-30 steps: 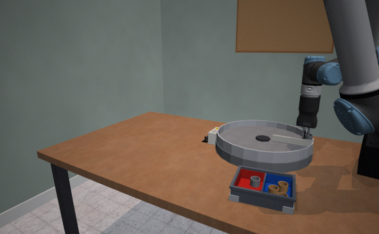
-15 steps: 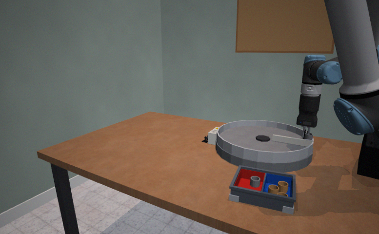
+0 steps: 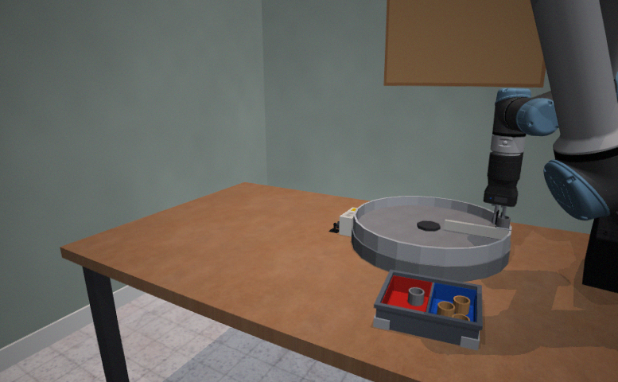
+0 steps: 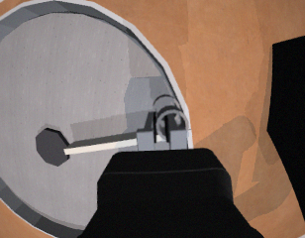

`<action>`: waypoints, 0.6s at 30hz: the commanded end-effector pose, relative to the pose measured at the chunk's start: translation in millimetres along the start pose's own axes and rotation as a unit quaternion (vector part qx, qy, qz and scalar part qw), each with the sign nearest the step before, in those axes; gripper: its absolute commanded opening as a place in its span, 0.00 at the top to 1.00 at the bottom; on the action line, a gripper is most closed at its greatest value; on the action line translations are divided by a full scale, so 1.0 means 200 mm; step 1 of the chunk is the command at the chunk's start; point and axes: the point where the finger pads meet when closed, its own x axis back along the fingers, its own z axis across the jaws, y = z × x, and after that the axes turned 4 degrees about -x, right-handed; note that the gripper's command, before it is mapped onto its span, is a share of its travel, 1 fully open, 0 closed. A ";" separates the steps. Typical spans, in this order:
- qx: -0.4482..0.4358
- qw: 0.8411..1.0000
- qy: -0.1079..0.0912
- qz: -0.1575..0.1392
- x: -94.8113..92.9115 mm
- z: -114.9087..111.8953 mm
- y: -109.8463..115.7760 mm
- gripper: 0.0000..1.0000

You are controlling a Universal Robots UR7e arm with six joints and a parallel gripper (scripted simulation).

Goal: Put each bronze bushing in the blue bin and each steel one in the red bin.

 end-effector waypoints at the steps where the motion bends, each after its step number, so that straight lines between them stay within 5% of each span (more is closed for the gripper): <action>1: 0.000 1.000 0.000 0.000 0.00 0.00 0.00 1.00; 18: 0.000 1.000 0.000 0.000 0.26 0.00 0.00 1.00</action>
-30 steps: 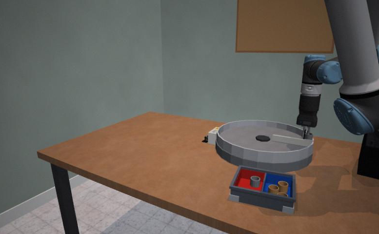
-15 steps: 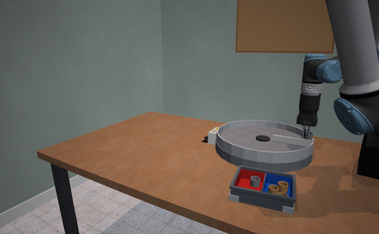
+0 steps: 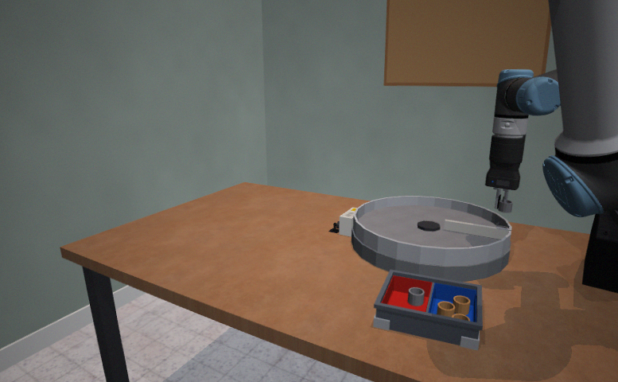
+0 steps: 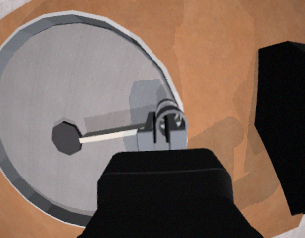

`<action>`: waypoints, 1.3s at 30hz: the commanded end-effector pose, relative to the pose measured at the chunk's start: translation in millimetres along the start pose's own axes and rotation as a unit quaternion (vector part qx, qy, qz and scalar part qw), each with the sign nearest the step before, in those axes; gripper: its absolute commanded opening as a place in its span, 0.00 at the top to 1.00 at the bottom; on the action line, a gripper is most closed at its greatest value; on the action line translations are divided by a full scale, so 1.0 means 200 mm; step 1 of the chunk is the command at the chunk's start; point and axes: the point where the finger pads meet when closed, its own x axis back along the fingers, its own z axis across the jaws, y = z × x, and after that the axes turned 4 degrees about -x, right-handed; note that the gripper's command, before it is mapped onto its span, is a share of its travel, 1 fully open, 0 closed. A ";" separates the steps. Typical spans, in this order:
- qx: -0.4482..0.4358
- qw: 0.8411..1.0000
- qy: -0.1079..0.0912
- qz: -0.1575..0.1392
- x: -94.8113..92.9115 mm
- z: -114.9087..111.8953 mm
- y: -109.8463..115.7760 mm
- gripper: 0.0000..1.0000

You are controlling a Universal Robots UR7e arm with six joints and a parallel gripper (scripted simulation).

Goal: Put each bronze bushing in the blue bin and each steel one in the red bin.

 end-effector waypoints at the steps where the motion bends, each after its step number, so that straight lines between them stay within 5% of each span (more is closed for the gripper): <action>1: 0.000 1.000 0.001 -0.001 0.05 0.00 0.00 1.00; 9: 0.000 1.000 0.001 -0.001 0.05 0.00 0.00 1.00; 14: 0.000 1.000 0.001 -0.001 0.05 -0.03 0.27 1.00; 19: 0.000 1.000 0.001 -0.001 0.05 -0.03 0.27 1.00; 24: 0.000 1.000 0.001 -0.001 0.05 -0.05 0.52 1.00; 28: 0.000 1.000 0.001 -0.001 0.05 -0.05 0.54 1.00; 31: 0.000 1.000 0.001 -0.001 0.05 -0.07 0.70 1.00; 39: 0.000 1.000 0.001 -0.001 0.05 -0.09 0.86 1.00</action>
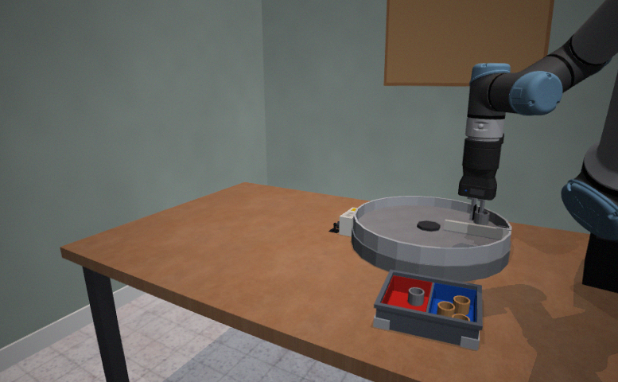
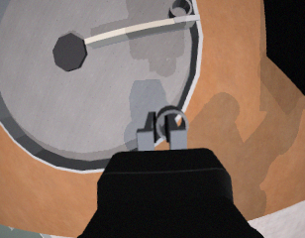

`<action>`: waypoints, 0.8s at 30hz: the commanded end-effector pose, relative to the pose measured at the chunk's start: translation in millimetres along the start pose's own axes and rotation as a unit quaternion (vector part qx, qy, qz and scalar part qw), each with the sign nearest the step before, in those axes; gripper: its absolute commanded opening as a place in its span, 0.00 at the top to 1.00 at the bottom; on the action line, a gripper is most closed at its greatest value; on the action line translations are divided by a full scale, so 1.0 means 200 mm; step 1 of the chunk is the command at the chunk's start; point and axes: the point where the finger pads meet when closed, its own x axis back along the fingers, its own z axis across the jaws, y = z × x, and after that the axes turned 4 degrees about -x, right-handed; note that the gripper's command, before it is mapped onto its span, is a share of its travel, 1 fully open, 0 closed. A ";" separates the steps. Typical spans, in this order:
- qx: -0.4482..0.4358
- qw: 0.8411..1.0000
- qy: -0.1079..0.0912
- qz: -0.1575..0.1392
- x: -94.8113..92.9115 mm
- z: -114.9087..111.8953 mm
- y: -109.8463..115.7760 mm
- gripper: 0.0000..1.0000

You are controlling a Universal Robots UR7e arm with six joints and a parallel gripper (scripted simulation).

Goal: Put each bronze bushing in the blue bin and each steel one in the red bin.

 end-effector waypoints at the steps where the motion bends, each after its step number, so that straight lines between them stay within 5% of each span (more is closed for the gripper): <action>1: -0.001 1.000 0.000 0.002 0.01 -0.02 0.16 1.00; 5: -0.001 1.000 0.000 0.002 0.01 -0.03 0.32 1.00; 11: -0.001 1.000 0.000 0.002 0.01 -0.04 0.37 1.00; 15: -0.001 1.000 0.000 0.002 0.01 -0.06 0.59 1.00; 18: -0.001 1.000 0.000 0.002 0.01 -0.06 0.59 1.00; 24: -0.001 1.000 0.000 0.002 0.01 -0.09 0.85 1.00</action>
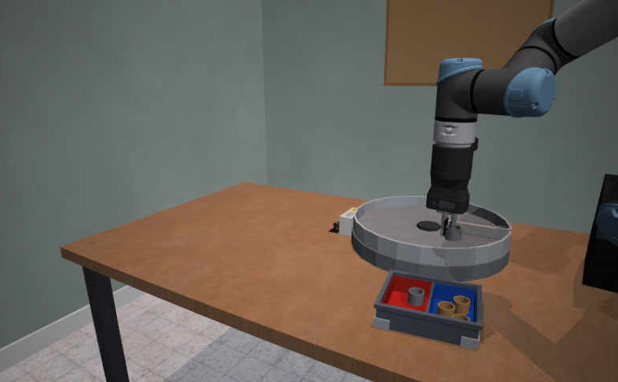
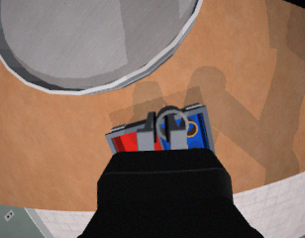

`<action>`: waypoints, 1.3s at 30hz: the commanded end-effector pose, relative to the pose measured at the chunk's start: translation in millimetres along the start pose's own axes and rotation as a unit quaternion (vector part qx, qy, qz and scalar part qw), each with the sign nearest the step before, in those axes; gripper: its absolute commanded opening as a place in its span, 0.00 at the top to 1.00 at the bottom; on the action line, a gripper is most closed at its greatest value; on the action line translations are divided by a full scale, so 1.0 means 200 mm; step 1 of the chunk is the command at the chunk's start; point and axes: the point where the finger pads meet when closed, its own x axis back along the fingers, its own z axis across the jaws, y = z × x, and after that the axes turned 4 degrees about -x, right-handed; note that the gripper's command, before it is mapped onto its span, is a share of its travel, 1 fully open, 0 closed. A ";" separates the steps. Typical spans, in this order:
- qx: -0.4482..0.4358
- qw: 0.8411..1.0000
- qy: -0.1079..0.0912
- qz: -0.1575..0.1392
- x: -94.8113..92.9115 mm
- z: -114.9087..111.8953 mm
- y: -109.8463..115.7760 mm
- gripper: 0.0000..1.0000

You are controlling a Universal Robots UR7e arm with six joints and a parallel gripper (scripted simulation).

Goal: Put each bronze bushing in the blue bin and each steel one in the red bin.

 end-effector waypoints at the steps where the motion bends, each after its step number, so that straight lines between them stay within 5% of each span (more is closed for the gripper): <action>1: -0.002 1.000 -0.001 0.003 0.00 -0.02 0.16 1.00; 5: -0.002 1.000 -0.001 0.003 0.00 -0.02 0.16 1.00; 10: -0.001 1.000 -0.001 0.003 0.00 -0.05 0.42 1.00; 14: -0.002 1.000 -0.001 0.003 0.00 -0.05 0.42 1.00; 19: -0.001 1.000 0.000 0.003 0.00 -0.08 0.68 1.00; 39: -0.001 1.000 -0.001 0.003 0.00 -0.08 0.69 1.00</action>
